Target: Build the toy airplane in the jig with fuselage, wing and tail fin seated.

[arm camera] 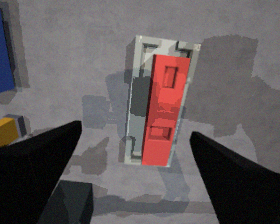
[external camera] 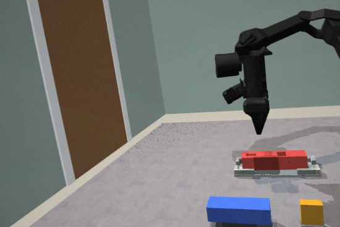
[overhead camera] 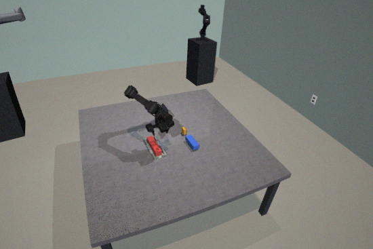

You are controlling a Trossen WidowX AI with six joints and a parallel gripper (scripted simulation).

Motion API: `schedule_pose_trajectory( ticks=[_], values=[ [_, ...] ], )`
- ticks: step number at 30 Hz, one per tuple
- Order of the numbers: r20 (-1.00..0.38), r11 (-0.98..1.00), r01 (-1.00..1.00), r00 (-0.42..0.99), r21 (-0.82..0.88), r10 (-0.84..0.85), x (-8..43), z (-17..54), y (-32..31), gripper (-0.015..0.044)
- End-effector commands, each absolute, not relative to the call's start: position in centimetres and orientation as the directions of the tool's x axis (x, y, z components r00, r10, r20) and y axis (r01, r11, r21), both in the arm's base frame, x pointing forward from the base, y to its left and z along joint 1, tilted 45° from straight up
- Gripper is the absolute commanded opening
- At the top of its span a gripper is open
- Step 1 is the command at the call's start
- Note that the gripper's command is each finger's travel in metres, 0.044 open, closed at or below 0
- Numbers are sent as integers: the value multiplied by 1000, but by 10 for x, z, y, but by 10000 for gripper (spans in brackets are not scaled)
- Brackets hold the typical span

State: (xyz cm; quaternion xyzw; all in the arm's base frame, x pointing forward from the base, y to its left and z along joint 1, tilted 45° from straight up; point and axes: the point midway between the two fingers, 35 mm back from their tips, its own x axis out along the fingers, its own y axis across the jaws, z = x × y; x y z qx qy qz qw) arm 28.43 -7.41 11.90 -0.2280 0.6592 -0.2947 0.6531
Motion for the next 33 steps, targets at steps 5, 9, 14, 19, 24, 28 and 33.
schedule_pose_trajectory(
  ticks=[5,9,14,19,24,28,33],
  values=[
    [-742,739,68,-42,-671,-669,336,41,1,440],
    [-733,729,79,-48,-680,-679,350,-6,38,440],
    [-721,716,90,-51,-692,-691,352,-51,69,440],
    [-721,716,90,-51,-692,-691,352,-51,69,440],
    [-721,715,91,-51,-693,-691,352,-69,52,440],
    [-720,715,91,-51,-693,-692,351,-76,44,440],
    [-720,714,91,-51,-694,-693,350,-87,33,440]
  ],
)
